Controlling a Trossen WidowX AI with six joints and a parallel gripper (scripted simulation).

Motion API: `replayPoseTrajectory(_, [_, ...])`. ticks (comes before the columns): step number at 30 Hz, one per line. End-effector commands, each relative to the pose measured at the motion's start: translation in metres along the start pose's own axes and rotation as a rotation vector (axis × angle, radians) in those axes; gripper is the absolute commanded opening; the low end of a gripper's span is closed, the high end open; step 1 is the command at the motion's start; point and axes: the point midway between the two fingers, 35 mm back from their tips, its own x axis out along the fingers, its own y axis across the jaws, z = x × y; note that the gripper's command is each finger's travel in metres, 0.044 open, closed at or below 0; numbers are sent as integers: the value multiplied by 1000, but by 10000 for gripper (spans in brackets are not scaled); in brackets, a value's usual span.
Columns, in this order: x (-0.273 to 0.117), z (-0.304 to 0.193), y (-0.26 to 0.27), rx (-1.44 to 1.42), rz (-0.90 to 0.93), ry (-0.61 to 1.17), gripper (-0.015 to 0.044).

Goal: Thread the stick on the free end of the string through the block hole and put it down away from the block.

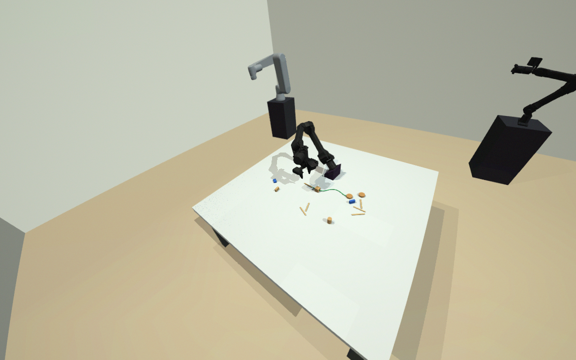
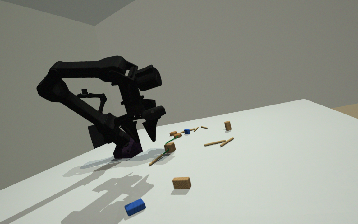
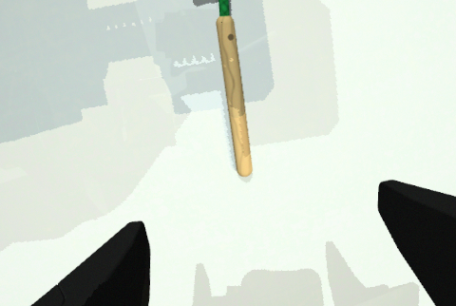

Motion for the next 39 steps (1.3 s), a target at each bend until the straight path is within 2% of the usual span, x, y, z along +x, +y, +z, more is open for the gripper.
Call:
replayPoseTrajectory(1, [-19,2,-1,1,-2,-2,440])
replayPoseTrajectory(3, [-29,2,-1,2,-1,-2,440])
replayPoseTrajectory(39, [-25,1,0,-3,-2,4,440])
